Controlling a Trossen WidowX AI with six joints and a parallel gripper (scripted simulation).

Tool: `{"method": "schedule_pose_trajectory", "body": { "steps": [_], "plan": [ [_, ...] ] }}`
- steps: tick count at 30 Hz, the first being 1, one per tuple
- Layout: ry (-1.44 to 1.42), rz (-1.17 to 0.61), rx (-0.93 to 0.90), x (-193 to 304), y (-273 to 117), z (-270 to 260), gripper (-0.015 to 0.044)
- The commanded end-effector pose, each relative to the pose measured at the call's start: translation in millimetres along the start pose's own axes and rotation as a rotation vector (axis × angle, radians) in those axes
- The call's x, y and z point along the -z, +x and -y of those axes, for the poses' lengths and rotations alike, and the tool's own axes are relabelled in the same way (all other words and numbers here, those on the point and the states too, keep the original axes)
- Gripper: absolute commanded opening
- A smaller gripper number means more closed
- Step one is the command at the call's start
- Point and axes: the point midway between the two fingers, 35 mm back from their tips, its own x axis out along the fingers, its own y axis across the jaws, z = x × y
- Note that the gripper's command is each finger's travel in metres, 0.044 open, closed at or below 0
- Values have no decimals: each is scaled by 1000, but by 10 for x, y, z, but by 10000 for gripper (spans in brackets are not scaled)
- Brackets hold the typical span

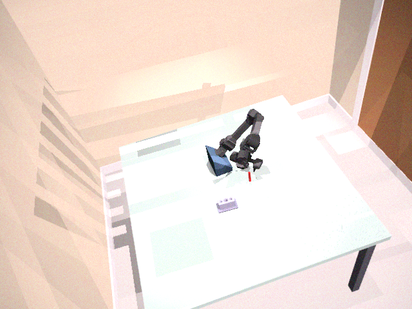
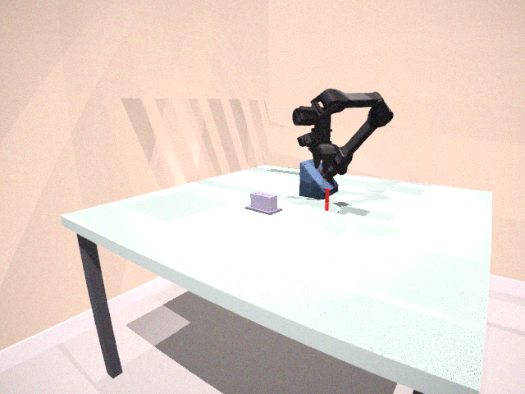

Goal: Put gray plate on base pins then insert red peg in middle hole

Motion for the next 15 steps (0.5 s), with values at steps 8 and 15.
{"method": "schedule_pose_trajectory", "body": {
  "steps": [8,15],
  "plan": [
    [290,-15,-8,311,71,52,440],
    [289,-15,-9,317,353,48,440]
  ]
}}
